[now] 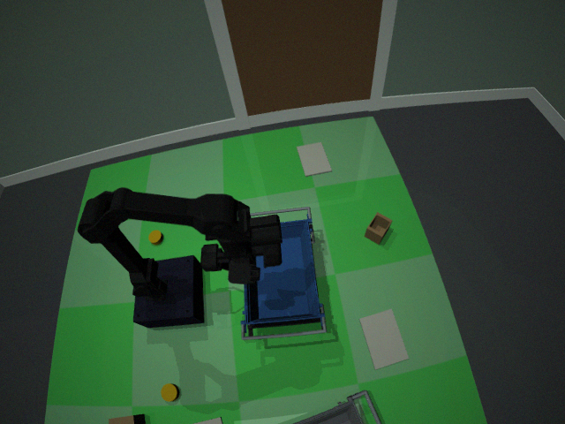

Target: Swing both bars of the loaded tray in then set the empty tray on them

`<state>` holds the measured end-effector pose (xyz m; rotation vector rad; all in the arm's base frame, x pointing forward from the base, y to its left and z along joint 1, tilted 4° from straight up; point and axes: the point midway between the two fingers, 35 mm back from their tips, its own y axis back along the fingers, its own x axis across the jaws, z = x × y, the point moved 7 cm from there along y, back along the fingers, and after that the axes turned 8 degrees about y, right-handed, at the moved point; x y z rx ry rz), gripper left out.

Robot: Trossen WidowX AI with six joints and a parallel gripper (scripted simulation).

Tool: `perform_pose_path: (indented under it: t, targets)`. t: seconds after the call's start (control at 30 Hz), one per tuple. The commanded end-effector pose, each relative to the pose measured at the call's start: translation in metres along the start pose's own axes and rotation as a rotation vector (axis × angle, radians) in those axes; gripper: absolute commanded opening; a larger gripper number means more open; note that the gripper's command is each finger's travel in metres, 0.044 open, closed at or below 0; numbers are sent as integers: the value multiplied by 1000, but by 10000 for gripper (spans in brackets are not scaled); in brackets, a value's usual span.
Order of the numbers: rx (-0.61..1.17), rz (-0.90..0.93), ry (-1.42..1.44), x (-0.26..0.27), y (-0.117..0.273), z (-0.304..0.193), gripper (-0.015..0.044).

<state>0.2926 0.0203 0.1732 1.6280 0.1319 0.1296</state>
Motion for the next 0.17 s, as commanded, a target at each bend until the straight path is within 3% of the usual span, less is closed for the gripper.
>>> perform_pose_path:
  t: [0.0, 0.13]
  targets:
    - [1, 9, 5, -2, 24, 0, 440]
    - [1, 9, 5, -5, 34, -1, 440]
